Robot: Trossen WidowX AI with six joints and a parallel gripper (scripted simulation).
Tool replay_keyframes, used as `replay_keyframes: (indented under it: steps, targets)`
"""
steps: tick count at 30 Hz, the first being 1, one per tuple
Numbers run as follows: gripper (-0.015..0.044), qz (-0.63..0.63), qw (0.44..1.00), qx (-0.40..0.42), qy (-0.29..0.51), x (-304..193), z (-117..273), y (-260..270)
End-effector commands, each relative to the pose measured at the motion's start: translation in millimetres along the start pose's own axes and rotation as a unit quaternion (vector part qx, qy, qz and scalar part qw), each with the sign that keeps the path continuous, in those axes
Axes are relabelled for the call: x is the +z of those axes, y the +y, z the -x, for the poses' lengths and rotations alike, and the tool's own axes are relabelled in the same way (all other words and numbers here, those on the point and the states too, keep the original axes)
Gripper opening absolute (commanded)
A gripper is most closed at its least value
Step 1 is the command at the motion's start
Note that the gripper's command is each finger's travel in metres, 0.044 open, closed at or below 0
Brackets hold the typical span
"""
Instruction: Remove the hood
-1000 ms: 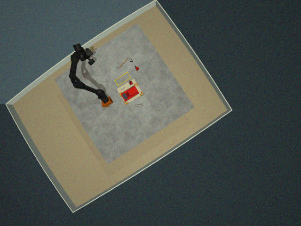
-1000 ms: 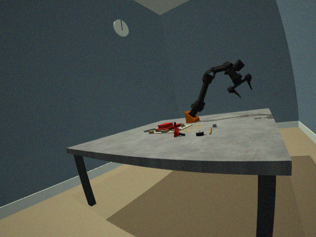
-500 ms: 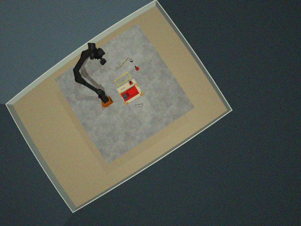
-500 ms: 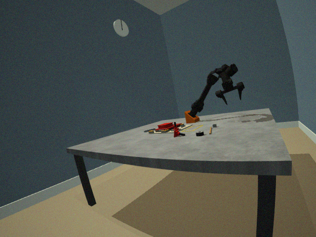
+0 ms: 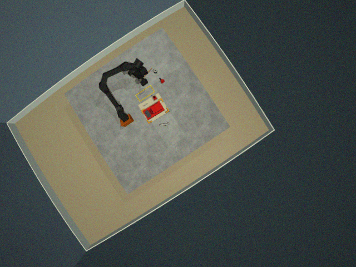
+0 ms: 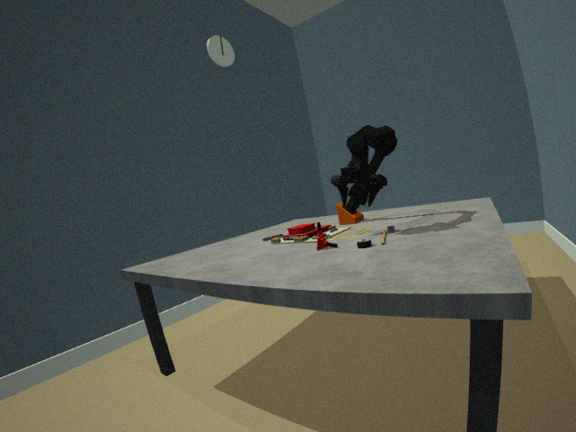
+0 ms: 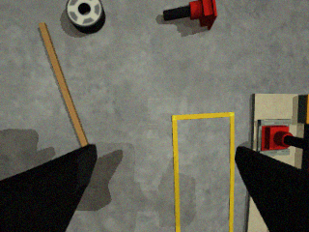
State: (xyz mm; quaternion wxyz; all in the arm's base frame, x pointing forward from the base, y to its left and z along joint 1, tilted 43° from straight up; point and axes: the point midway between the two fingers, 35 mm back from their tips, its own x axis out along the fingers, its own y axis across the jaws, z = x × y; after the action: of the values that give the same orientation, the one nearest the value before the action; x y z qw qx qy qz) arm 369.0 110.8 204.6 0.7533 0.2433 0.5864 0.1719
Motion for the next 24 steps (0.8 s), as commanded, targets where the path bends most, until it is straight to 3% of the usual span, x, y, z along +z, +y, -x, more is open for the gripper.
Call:
replay_keyframes:
  steps: [1,8,16,24]
  targets:
    - [0.0440,-0.007,0.999,-0.022,0.022,6,-10,-49]
    - [0.0440,-0.005,0.996,-0.024,0.080,6,-23,-157]
    - [0.0440,-0.001,0.991,0.045,0.128,-36,-28,-273]
    - [0.0440,0.000,0.989,0.063,0.130,-47,-28,-286]
